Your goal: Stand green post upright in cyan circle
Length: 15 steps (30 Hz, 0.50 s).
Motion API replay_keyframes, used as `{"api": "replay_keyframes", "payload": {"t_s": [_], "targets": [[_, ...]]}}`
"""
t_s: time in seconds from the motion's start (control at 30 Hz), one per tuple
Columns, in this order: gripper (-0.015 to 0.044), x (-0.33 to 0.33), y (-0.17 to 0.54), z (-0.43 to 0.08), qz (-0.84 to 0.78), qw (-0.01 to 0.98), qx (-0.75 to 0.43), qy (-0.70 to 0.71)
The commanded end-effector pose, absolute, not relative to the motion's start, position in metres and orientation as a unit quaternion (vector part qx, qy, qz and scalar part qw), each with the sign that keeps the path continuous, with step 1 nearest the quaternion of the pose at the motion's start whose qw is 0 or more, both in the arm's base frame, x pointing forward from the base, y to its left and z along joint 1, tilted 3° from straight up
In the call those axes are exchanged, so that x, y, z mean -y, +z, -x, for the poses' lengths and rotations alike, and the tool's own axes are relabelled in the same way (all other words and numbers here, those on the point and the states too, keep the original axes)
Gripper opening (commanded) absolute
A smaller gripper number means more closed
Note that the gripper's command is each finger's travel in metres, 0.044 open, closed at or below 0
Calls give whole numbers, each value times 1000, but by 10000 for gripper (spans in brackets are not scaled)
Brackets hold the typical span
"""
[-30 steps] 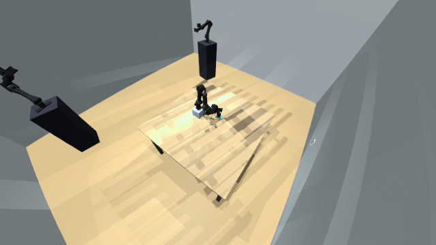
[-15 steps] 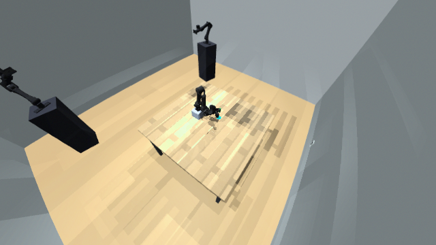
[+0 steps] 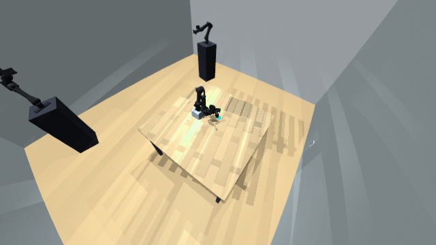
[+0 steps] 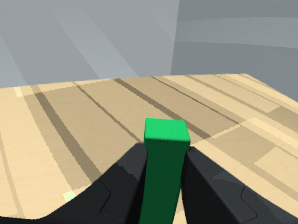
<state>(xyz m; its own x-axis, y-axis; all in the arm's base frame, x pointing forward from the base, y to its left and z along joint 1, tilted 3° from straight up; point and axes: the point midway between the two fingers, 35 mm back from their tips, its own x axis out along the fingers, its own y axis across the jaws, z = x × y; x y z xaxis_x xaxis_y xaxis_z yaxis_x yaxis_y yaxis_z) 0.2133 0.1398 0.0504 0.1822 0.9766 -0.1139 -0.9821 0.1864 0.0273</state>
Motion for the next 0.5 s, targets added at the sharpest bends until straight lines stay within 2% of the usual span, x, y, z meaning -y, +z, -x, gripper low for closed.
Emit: {"api": "replay_keyframes", "payload": {"t_s": [0.0,0.47], "targets": [[23,-140,50,-213,23,768,-53,638],[23,-139,28,-218,23,768,-53,638]]}}
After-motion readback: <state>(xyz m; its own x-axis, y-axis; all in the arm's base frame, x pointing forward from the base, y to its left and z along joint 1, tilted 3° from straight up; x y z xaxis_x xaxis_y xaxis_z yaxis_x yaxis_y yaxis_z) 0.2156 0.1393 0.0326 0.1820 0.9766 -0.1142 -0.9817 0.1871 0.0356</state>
